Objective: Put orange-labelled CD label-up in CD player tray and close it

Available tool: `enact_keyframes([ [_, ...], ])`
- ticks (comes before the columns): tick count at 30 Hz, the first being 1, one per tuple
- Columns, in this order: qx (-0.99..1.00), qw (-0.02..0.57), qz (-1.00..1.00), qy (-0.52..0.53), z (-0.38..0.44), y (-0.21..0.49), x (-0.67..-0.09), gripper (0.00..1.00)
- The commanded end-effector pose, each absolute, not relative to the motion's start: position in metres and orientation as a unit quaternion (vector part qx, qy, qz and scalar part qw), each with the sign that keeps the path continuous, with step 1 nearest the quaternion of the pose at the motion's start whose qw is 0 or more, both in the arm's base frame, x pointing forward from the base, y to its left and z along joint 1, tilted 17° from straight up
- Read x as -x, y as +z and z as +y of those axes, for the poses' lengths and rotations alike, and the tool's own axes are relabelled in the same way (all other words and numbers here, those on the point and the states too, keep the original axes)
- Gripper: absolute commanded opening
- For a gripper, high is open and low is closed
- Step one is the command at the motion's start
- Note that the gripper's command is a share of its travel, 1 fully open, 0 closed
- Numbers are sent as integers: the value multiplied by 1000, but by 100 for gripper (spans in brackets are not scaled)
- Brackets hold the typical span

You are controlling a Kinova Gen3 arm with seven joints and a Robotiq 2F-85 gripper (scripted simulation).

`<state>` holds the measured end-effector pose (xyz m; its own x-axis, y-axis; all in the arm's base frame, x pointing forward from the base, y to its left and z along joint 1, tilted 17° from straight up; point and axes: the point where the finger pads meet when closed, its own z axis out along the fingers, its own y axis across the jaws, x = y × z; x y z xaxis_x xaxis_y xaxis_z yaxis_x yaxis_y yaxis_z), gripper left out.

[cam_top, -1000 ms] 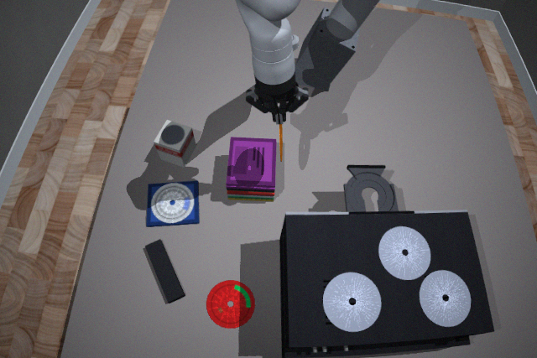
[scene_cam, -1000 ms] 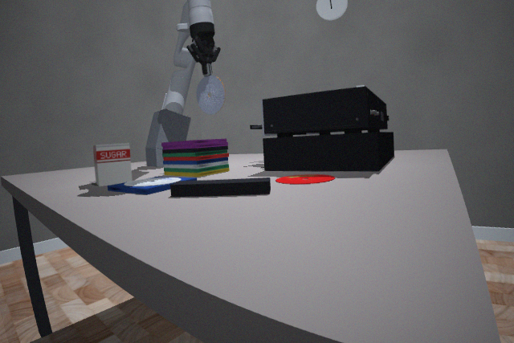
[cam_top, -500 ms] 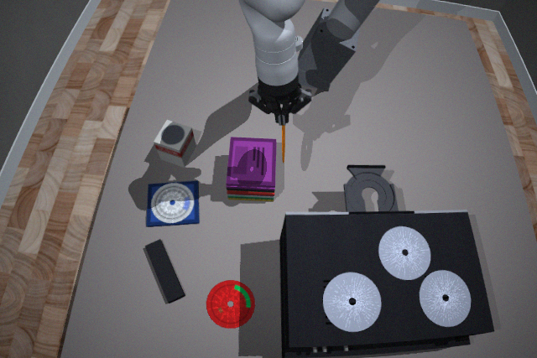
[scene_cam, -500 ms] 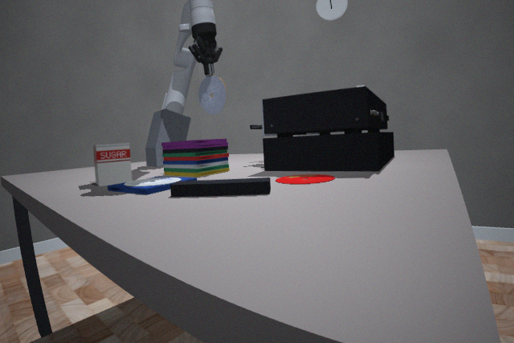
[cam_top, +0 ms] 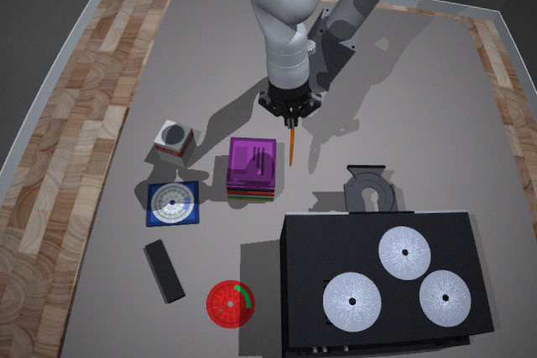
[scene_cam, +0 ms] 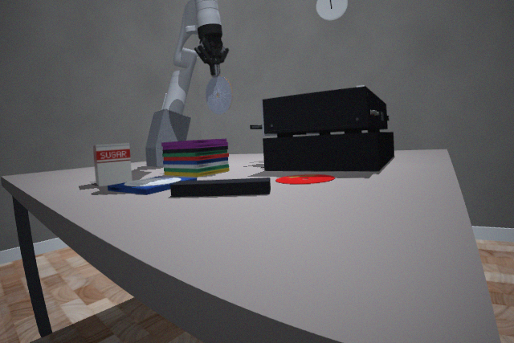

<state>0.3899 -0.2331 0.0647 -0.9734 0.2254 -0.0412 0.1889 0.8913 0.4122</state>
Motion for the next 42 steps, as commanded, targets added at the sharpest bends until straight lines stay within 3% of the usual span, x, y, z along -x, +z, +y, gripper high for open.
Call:
enact_keyframes([
  [1, -112, 44, 971, 206, -225, 69, -395, 11],
  [42, -278, 29, 937, 208, -116, 106, -455, 11],
])
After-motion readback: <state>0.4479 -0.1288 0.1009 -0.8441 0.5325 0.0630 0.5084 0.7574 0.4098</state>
